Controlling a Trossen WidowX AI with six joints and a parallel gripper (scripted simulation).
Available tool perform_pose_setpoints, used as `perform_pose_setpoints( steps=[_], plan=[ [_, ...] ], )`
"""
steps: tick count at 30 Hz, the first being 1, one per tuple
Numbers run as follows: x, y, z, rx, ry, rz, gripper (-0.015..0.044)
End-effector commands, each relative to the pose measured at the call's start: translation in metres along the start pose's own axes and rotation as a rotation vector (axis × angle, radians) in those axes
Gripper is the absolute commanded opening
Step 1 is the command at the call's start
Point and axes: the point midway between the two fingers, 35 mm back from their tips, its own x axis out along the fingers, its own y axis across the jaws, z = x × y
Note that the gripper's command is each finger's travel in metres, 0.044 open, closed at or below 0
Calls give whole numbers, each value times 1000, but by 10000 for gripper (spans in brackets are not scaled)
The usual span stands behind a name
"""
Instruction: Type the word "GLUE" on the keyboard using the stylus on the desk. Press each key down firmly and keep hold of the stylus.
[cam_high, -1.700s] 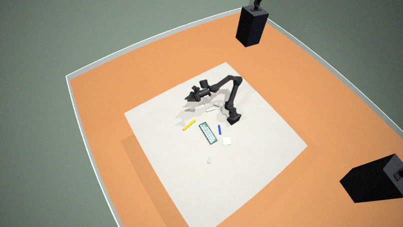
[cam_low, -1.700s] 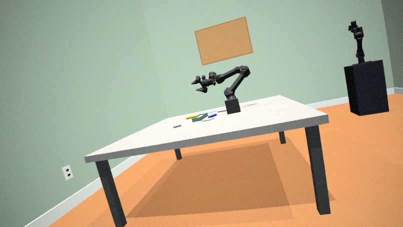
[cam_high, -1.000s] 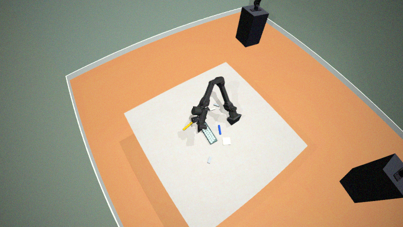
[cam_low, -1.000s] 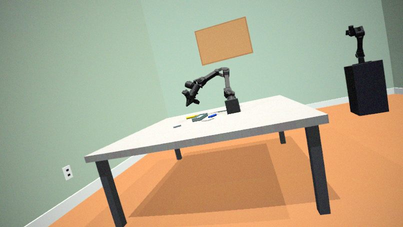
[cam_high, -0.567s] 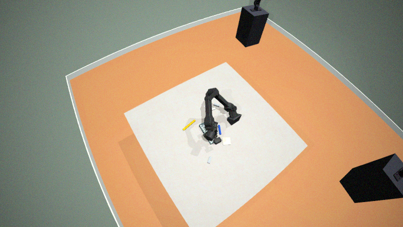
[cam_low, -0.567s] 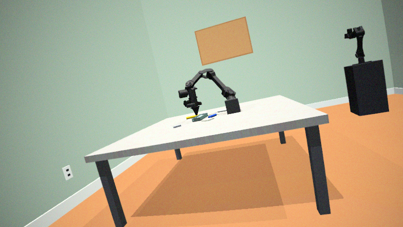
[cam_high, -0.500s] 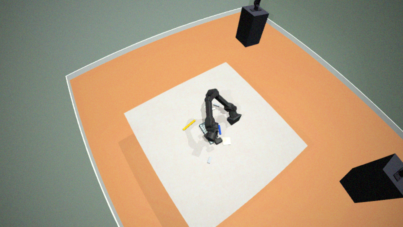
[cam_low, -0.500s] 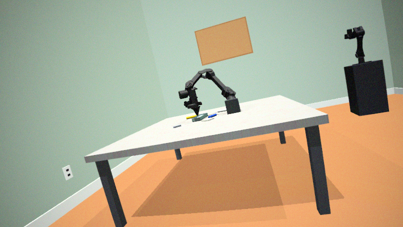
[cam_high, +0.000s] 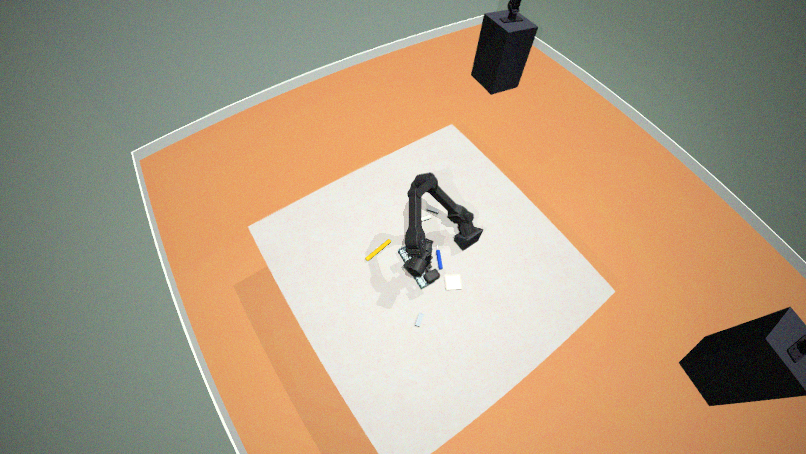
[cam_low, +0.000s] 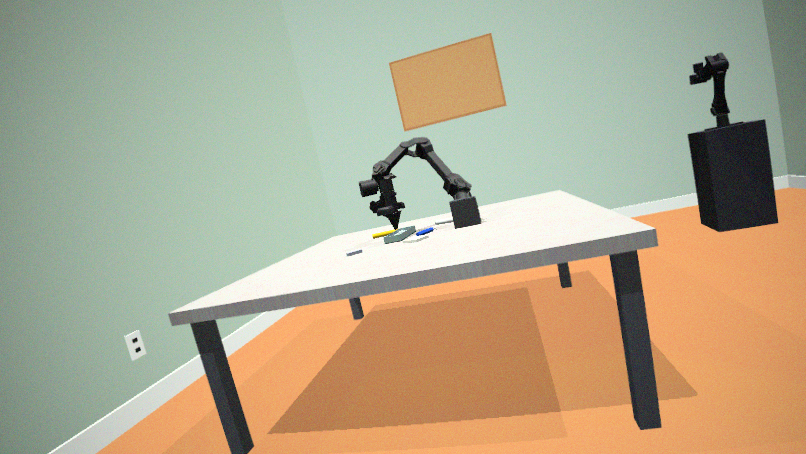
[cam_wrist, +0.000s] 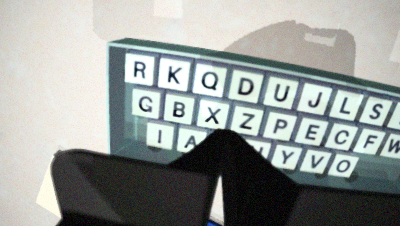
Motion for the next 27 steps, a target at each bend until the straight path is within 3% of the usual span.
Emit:
perform_pose_setpoints(
  steps=[1, 15, 21, 27],
  plan=[
    [0, -36, -1, 16, -1, -4, 0],
    [0, -40, -1, 16, -1, -5, 0],
    [0, -105, -2, 16, -1, -8, 0],
    [0, -107, -2, 16, -1, -8, 0]
  ],
)
